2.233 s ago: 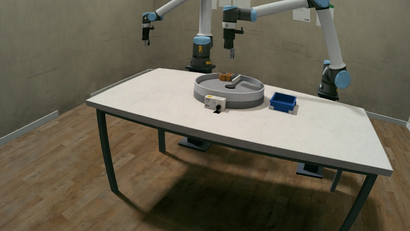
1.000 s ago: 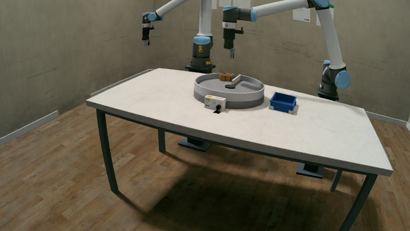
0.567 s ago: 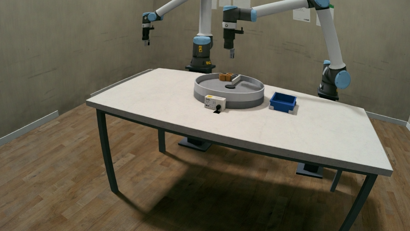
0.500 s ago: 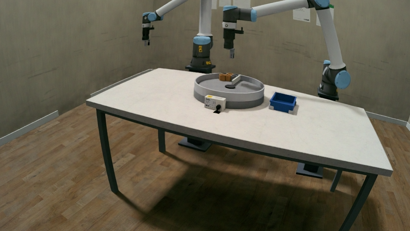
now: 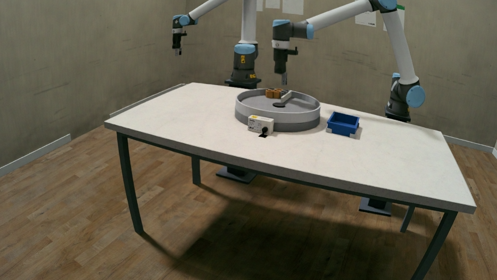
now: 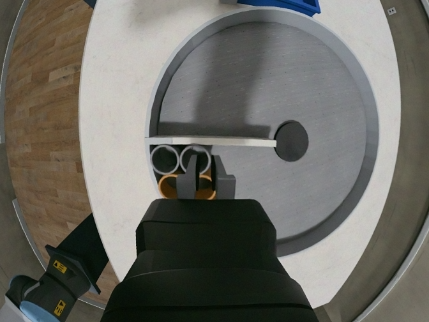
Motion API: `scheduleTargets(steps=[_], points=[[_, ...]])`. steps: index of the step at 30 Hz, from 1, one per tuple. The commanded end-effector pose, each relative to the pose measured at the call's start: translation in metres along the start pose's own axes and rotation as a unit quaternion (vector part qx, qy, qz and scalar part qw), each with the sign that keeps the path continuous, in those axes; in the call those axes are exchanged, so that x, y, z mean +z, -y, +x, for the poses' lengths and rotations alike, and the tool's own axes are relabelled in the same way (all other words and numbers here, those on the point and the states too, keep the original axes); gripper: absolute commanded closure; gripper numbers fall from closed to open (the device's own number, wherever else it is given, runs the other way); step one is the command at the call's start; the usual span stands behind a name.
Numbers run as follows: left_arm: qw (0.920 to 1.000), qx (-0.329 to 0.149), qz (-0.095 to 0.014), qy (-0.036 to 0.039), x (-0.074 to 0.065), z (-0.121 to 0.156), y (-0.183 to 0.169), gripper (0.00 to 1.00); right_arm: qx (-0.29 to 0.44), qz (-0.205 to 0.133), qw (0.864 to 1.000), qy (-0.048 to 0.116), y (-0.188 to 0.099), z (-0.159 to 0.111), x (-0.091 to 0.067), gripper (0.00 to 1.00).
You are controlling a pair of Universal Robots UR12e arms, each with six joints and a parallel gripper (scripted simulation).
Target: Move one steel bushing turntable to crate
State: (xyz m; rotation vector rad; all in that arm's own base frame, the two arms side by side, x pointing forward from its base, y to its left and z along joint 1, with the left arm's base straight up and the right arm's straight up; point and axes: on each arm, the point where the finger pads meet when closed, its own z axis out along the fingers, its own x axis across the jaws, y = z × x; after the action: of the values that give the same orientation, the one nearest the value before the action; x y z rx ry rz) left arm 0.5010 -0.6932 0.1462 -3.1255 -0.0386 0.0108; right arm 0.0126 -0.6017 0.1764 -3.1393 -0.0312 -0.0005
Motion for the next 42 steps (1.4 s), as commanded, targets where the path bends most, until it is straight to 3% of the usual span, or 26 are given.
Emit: scheduleTargets(steps=[1,7,42], points=[[1.0,0.0,-0.007,-0.0029,0.0119,0.0029,-0.0013,0.64,0.0,-0.001,1.0,0.0,-0.0022,-0.0006,-0.0006,0.0],[0.9999,0.0,-0.011,-0.0048,0.0048,0.0038,-0.005,0.64,0.0,-0.001,1.0,0.0,-0.0022,-0.0006,-0.0006,0.0],[0.9999,0.0,-0.01,-0.0041,0.0077,0.0045,-0.0063,0.64,0.0,-0.001,1.0,0.0,-0.0022,-0.0006,-0.0006,0.0]])
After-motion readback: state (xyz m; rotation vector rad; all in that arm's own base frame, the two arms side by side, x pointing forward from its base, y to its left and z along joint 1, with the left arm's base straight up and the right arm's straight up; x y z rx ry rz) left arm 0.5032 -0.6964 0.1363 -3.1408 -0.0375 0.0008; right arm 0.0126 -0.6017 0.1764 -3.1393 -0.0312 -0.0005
